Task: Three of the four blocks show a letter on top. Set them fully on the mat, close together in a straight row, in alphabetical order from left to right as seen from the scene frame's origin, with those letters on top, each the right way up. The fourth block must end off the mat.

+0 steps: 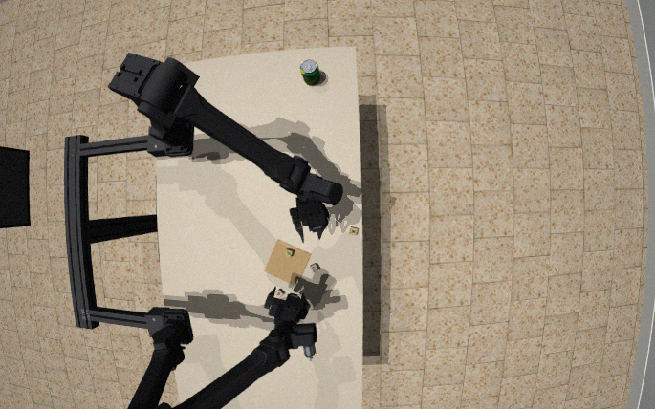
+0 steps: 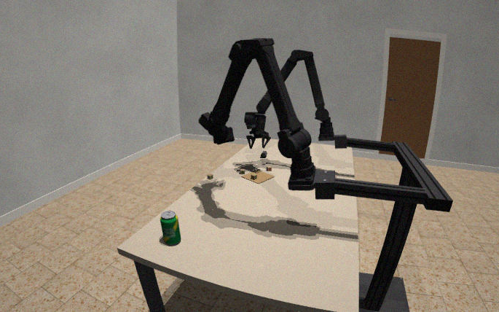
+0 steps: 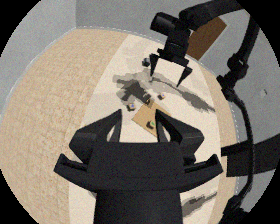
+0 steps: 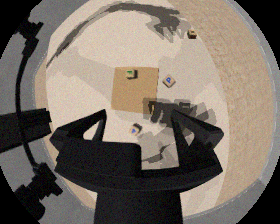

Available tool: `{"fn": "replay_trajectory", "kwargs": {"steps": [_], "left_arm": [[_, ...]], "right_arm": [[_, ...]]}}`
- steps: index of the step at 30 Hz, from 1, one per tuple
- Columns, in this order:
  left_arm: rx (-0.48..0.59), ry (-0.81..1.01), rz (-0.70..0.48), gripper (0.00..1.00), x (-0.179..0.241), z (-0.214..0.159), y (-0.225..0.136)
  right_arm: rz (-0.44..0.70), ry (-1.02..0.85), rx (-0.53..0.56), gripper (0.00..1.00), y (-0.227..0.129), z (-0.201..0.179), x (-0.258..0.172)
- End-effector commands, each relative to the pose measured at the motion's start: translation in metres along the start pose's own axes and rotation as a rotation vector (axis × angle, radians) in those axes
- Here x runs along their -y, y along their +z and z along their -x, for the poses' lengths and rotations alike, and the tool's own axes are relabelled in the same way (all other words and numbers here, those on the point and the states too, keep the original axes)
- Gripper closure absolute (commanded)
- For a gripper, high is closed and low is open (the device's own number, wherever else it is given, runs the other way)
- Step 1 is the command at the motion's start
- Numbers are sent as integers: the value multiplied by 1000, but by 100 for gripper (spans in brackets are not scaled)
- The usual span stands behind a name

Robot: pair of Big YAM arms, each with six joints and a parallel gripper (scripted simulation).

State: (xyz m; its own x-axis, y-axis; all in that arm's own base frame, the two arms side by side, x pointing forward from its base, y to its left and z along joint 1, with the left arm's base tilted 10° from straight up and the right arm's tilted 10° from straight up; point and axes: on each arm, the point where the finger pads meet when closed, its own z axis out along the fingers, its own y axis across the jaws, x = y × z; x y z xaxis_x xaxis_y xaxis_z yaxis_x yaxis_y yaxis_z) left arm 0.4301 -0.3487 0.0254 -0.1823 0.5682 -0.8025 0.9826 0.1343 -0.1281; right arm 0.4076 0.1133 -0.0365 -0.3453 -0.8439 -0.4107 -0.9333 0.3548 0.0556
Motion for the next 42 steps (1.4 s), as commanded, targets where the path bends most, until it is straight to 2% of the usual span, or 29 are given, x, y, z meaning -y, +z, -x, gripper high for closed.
{"fn": "replay_trajectory", "kwargs": {"steps": [1,10,13,27,29,35,42], "left_arm": [[-12,-276,91,51,-28,23,49],[-121,-587,184,51,-43,12,94],[-130,-627,194,51,-44,11,98],[-307,-1088,438,51,-46,-22,160],[-307,-1088,438,51,-46,-22,160],[-376,-1291,604,51,-40,-44,185],[-413,-1457,806,51,-31,-63,204]], "right_arm": [[-30,-58,132,0,-35,-1,11],[-67,-71,293,0,-72,-13,15],[-74,-77,306,0,-76,-14,16],[-199,-123,557,0,-141,-36,15],[-199,-123,557,0,-141,-36,15],[-248,-118,629,0,-160,-40,18],[-263,-119,653,0,-167,-39,20]]}}
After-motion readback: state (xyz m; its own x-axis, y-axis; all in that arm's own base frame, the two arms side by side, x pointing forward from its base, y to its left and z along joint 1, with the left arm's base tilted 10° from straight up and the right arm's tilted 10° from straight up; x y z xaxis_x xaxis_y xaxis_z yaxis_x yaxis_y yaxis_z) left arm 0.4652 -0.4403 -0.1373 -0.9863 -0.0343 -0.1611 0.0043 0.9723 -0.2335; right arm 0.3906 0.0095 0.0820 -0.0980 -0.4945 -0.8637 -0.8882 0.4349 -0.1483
